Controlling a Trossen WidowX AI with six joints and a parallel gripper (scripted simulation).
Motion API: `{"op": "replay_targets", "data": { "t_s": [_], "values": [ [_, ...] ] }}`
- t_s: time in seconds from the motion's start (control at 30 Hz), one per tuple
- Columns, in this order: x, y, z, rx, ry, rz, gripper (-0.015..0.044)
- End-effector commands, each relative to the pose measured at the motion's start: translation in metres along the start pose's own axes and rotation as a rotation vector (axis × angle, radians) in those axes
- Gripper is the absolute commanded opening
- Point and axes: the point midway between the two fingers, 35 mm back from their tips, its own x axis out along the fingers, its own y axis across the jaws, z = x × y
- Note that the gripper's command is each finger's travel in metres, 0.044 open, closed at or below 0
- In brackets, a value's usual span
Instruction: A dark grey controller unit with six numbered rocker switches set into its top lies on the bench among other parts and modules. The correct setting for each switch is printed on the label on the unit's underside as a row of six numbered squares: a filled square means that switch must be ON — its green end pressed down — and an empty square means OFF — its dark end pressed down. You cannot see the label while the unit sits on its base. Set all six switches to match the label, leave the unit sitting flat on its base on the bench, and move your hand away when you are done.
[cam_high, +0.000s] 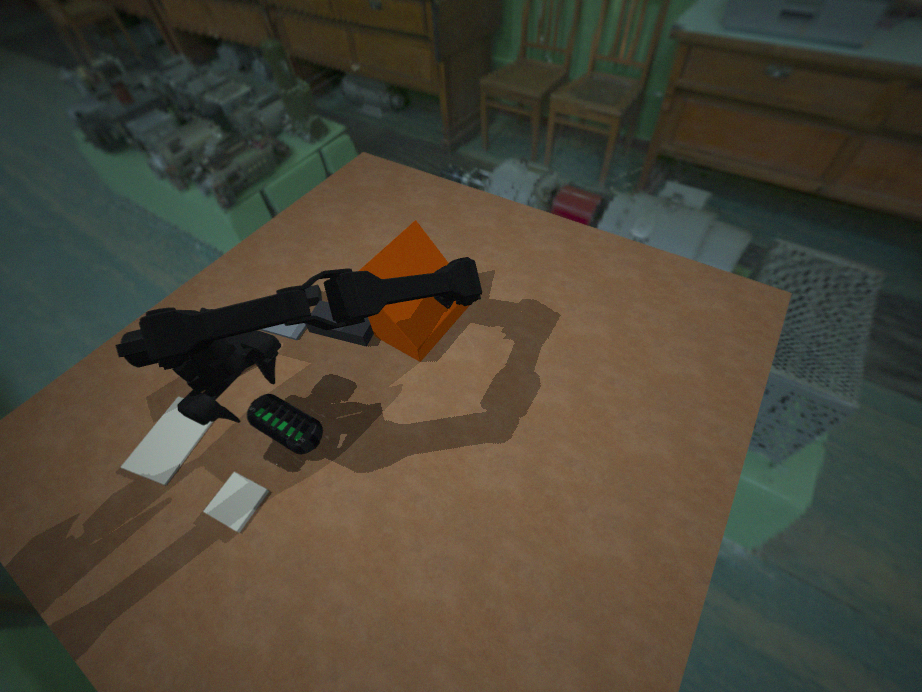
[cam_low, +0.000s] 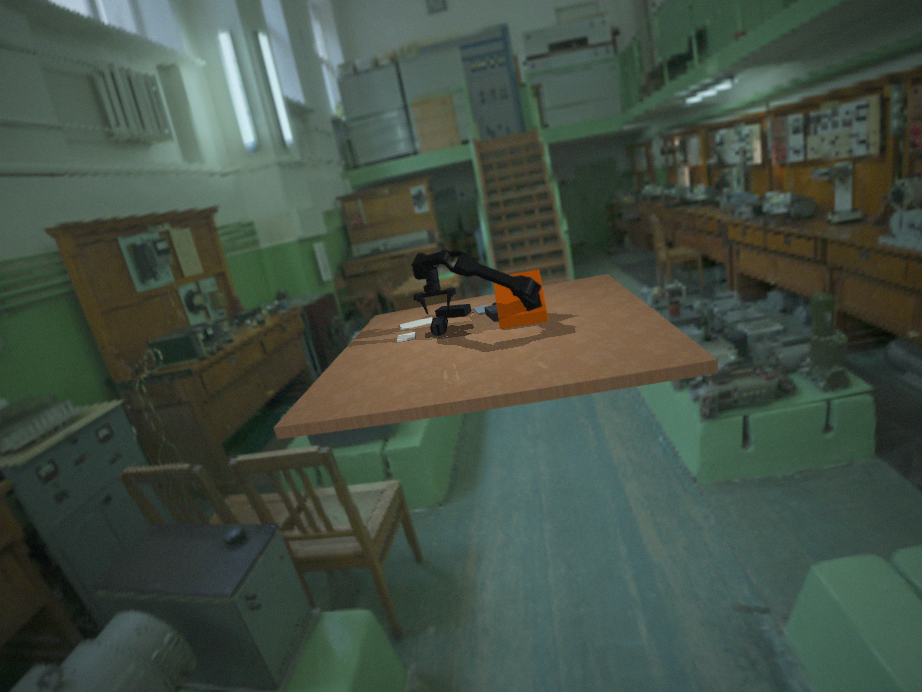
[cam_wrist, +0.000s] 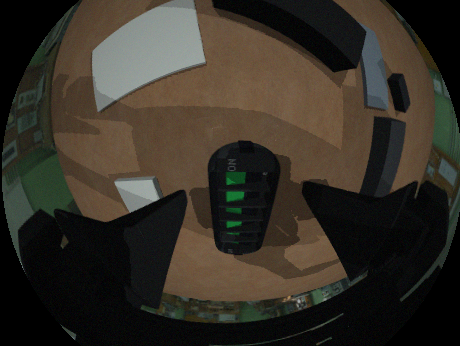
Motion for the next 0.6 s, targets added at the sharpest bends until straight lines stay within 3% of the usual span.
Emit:
{"op": "replay_targets", "data": {
  "t_s": [0.0,0.57],
  "values": [
    [0.012,0.000,0.002,0.012,0.012,-0.012,0.0440],
    [0.037,-0.001,0.006,0.030,0.030,-0.040,0.0440]
  ]
}}
